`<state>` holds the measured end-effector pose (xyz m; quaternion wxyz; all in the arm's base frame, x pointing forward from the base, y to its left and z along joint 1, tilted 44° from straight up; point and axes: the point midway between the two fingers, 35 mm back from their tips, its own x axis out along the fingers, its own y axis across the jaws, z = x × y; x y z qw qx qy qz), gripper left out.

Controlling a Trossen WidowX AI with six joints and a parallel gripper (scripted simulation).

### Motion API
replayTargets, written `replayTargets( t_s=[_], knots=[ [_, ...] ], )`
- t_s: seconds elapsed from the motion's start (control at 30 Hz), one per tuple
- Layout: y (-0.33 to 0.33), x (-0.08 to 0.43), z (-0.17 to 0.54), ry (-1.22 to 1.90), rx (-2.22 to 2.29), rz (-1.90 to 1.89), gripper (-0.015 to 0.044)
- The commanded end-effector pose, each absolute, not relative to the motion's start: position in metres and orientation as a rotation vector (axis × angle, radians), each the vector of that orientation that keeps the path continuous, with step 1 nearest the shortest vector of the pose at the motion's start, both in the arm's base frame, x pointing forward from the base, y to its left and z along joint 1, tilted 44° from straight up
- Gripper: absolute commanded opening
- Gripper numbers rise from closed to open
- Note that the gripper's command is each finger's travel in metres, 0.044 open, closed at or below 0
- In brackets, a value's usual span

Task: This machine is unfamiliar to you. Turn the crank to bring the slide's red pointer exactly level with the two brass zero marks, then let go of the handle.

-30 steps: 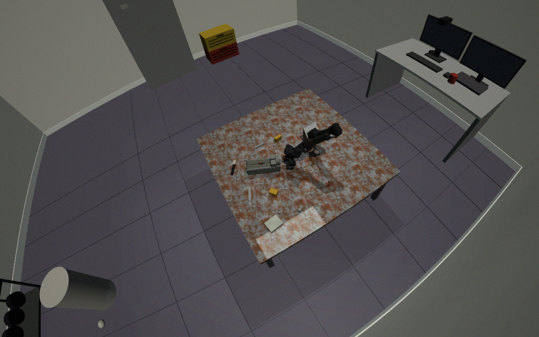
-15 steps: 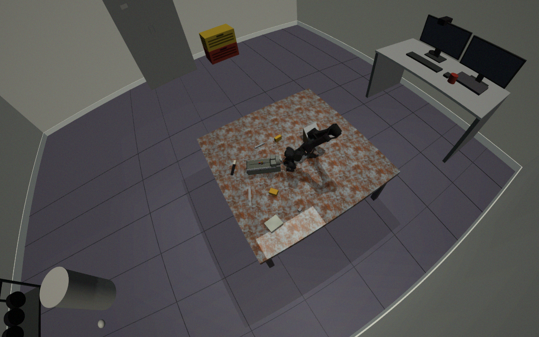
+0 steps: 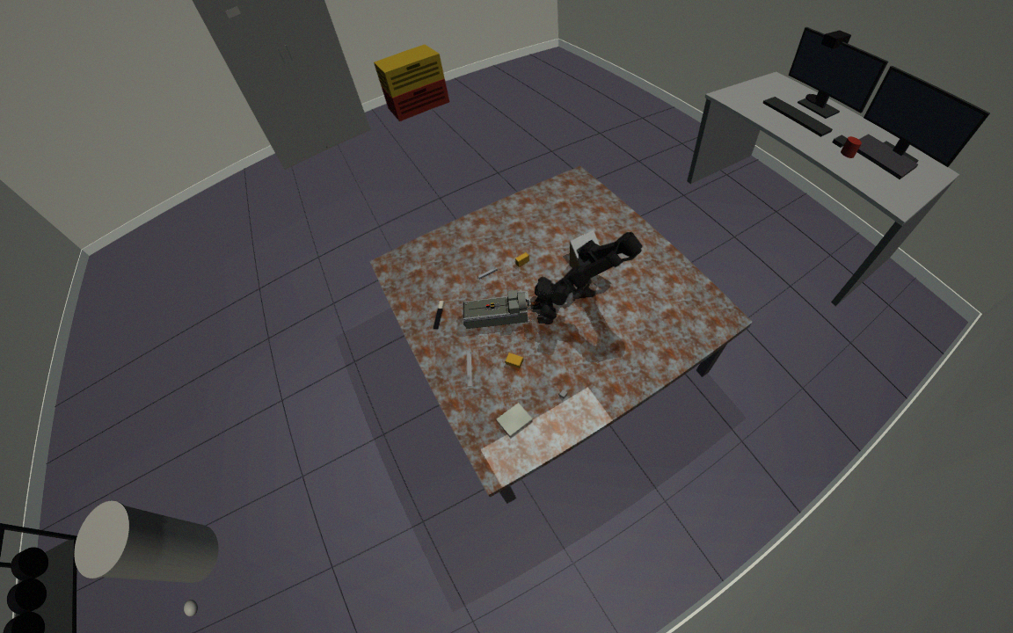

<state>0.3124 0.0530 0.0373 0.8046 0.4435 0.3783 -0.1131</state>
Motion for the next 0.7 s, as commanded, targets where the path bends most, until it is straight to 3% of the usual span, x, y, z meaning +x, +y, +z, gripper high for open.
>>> replayTargets(
  t_s=[0.0, 0.67],
  knots=[
    [0.0587, 0.3173, 0.0429, 0.805, 0.957, -0.217, 0.0],
    [0.0596, 0.3185, 0.045, 0.805, 0.957, -0.217, 0.0]
  ],
)
